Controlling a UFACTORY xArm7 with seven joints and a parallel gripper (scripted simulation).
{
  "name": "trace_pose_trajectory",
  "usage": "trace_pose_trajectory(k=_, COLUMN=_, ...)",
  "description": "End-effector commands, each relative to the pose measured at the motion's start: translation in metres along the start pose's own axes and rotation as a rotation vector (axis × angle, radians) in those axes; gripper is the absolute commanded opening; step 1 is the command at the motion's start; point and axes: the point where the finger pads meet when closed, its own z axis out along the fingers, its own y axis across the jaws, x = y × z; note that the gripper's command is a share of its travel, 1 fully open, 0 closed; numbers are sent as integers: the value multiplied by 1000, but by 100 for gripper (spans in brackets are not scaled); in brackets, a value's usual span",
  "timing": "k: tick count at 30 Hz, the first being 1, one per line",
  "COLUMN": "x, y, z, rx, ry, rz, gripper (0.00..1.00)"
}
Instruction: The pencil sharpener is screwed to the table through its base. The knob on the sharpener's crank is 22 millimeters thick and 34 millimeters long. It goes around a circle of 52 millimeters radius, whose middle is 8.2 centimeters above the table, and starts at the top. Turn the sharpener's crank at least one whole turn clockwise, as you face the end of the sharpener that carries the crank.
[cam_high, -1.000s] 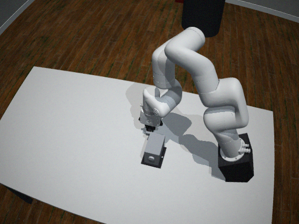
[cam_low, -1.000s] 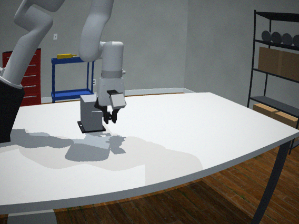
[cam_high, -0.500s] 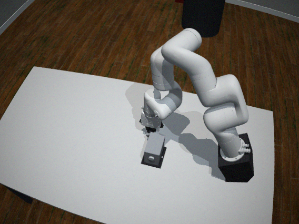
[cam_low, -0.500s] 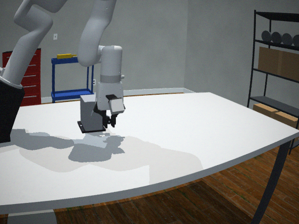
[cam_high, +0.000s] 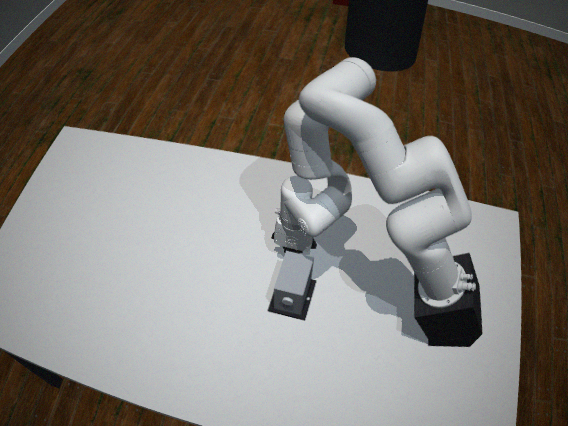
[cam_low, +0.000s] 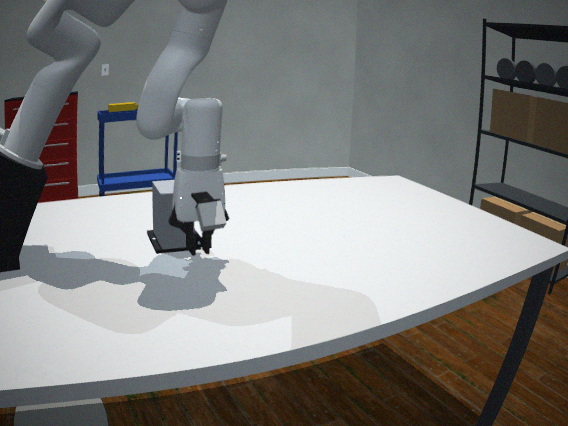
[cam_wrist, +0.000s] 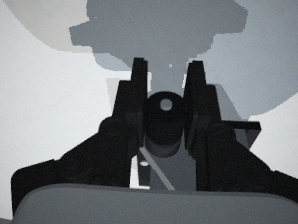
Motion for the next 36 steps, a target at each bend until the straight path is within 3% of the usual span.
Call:
trace_pose_trajectory(k=1, x=0, y=11, z=7, rx=0, ry=5, rz=1, gripper=0)
trace_pose_trajectory(k=12, x=0, y=24, z=10, rx=0, ry=5, rz=1, gripper=0)
trace_pose_trajectory(k=36, x=0, y=28, z=10, rx=0, ry=5, rz=1, gripper=0)
